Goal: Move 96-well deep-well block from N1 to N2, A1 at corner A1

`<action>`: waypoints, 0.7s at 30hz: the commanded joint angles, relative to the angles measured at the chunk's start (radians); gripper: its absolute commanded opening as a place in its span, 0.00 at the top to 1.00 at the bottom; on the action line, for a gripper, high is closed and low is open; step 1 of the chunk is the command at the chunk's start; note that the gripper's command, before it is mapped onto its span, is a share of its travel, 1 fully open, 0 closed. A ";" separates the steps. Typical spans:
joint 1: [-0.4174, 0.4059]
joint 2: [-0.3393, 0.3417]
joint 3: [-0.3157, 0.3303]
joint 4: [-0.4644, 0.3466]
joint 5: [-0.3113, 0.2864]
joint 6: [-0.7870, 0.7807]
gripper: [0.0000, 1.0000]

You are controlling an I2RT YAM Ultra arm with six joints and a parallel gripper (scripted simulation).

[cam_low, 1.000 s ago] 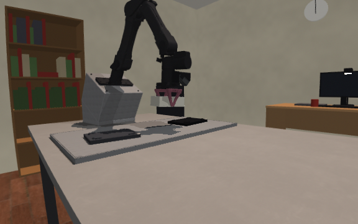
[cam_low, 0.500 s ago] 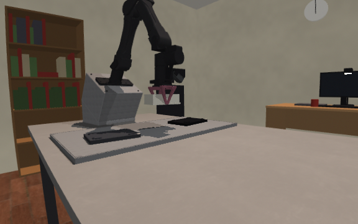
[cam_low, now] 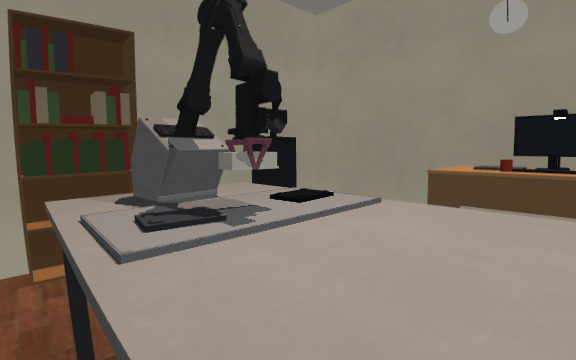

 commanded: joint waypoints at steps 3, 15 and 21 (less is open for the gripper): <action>-0.057 0.001 0.014 -0.005 -0.047 -0.070 1.00; -0.170 0.033 0.045 -0.016 -0.102 -0.170 1.00; -0.235 0.060 0.071 -0.026 -0.133 -0.228 1.00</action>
